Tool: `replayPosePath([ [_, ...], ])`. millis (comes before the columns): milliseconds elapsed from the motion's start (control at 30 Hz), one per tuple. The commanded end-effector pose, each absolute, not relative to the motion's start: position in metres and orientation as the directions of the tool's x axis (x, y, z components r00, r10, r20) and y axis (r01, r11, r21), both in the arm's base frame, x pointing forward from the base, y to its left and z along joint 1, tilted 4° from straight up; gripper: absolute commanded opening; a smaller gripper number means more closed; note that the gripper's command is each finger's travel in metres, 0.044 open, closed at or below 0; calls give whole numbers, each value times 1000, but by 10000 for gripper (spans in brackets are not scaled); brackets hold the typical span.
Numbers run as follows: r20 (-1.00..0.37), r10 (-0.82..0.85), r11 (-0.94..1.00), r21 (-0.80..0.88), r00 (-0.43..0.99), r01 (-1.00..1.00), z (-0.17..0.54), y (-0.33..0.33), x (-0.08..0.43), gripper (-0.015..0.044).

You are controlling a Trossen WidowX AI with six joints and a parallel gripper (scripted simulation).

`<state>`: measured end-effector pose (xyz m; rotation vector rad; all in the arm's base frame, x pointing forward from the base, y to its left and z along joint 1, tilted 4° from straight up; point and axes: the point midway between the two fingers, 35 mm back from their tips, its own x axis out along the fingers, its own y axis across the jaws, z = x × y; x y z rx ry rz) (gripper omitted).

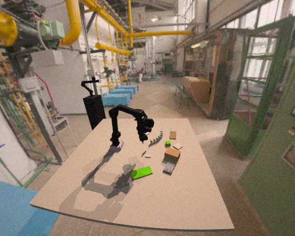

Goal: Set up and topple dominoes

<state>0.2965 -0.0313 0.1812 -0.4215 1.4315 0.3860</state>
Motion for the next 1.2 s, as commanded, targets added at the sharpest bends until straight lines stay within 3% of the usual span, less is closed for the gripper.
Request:
replayPosePath([
  [0,-995,8,795,-56,104,-604,184,32,307,107],
  [200,-995,13,686,-65,101,-724,183,108,302,107],
  [433,-995,13,683,-65,101,-728,180,111,302,107],
  [1167,-995,13,683,-65,101,-728,77,114,317,107],
])
